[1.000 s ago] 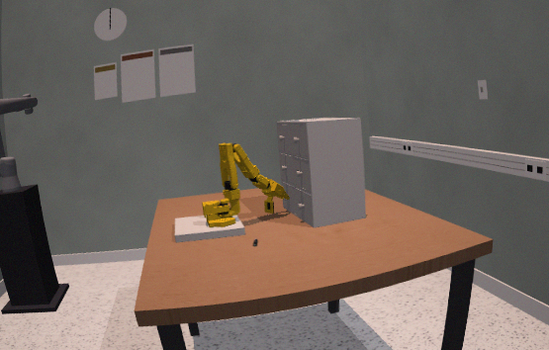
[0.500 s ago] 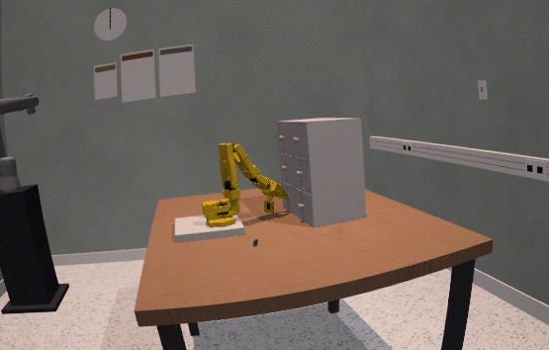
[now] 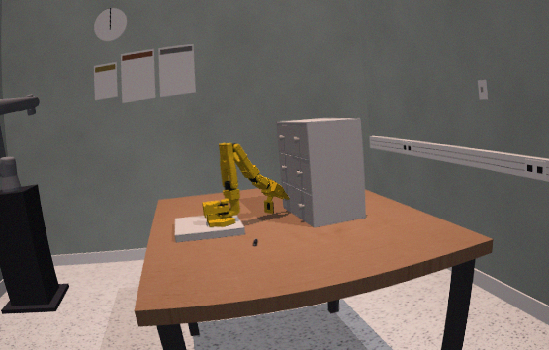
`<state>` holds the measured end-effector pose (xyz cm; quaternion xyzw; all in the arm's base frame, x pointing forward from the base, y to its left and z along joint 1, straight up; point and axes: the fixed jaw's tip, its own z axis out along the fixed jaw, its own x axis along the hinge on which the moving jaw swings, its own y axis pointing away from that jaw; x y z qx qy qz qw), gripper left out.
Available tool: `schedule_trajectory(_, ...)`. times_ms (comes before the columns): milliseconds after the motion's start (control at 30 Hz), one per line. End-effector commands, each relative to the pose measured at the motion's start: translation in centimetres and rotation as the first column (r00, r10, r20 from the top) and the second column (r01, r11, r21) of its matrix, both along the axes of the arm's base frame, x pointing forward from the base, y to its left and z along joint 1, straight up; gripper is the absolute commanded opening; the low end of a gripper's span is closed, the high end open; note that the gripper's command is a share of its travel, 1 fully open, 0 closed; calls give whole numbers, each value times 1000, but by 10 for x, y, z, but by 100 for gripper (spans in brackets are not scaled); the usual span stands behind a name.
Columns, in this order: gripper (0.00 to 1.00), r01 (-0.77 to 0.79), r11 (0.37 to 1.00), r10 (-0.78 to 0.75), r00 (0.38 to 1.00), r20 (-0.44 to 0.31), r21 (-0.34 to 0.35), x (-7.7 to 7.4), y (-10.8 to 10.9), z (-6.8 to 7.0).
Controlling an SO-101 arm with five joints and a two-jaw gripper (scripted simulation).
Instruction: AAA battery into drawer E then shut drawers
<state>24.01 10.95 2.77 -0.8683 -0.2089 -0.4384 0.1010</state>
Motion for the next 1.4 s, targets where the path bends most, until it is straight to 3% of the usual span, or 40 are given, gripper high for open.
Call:
schedule_trajectory(0, 0, 29, 1000, -29, 1000, 11, -5, 5, -7, 1)
schedule_trajectory(600, 0, -1, 1000, 1, 1000, 7, 6, -9, -2, 1)
schedule_trajectory(1367, 0, -9, 1000, 9, 1000, 6, 7, -13, -2, 1)
